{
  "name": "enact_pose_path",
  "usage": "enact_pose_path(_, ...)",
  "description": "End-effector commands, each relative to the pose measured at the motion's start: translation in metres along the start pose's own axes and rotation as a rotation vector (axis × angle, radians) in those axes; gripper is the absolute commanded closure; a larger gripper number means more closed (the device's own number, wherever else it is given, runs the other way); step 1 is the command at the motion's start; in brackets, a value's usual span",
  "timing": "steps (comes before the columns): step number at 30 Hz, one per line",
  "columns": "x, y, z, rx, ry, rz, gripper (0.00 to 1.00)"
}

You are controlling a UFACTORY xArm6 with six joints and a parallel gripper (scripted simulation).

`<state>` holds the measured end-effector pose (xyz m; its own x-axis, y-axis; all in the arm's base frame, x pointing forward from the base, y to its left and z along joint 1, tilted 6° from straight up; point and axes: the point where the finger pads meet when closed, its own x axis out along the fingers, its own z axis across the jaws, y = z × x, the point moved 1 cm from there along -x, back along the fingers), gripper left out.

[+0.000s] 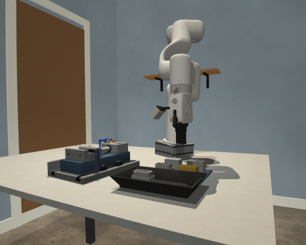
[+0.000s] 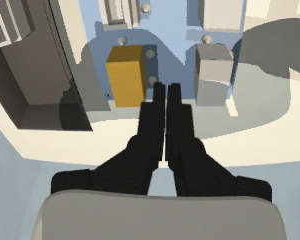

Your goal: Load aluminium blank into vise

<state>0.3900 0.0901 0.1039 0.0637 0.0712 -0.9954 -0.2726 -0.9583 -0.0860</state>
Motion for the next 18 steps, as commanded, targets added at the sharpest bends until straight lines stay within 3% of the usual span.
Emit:
enact_pose_path(1,-0.001,-0.001,-0.001,0.0,0.003,-0.002,1.0)
enact_pose_path(18,-0.011,-0.001,-0.001,0.0,0.003,-0.002,1.0)
